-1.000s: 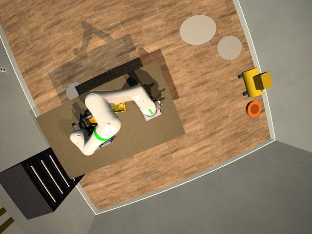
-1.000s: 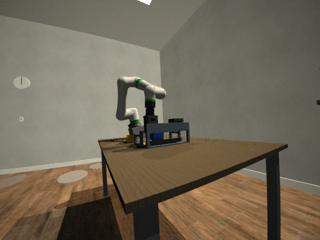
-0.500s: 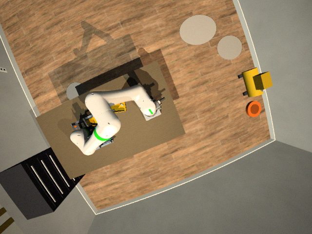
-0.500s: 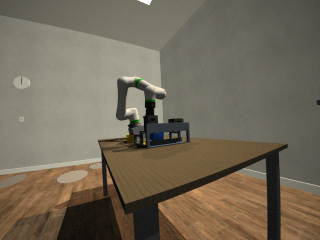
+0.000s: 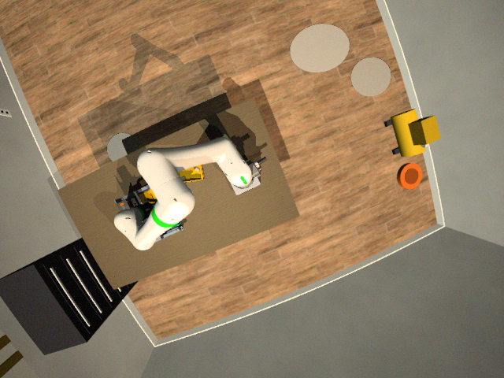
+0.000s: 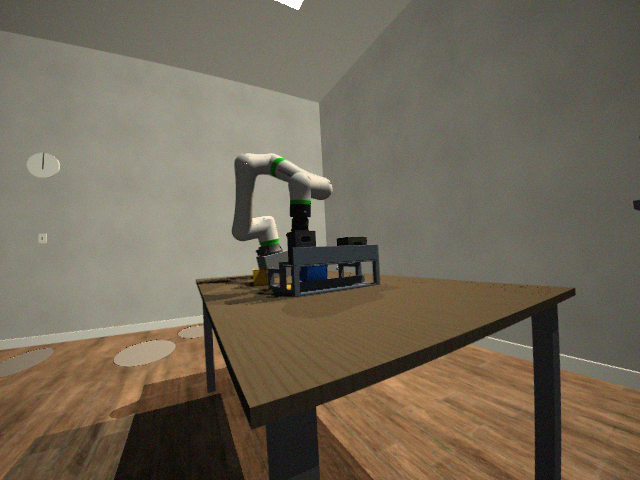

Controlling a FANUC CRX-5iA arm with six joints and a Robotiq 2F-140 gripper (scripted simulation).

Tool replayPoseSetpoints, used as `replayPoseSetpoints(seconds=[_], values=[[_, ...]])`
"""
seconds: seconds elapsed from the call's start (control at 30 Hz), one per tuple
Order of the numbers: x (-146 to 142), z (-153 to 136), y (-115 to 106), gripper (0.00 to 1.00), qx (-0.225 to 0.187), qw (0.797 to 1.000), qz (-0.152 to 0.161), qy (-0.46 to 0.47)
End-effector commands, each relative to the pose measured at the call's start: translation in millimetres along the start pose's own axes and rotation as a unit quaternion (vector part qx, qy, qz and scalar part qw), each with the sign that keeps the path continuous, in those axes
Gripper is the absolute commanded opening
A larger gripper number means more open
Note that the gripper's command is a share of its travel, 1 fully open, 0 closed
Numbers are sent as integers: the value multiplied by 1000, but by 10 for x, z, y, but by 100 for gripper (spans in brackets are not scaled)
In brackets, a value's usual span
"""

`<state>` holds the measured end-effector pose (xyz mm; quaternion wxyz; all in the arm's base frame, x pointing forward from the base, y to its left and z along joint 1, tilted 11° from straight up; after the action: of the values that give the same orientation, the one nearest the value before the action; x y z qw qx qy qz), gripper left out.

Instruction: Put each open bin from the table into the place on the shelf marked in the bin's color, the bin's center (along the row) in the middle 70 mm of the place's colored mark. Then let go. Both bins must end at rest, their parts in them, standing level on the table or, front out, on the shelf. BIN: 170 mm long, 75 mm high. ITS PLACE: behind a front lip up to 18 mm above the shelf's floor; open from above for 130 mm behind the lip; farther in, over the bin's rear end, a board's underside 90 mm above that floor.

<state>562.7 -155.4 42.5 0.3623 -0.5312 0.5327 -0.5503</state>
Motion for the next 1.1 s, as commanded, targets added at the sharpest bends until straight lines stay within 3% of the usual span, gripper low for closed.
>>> replayPoseSetpoints(seconds=[0.0, 1.07], values=[[0, 2, 2, 0, 0, 1000, 0, 0], [0, 7, 37, 0, 0, 1000, 0, 0]])
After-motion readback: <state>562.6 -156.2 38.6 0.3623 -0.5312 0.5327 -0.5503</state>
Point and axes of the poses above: the point where the finger pads meet when closed, its own y axis out along the fingers, its own x axis across the jaws, z = x × y, the point moved 8 cm from there along -y, back along the fingers, and after that the axes turned 1 degree about y, right-handed, at the moved point
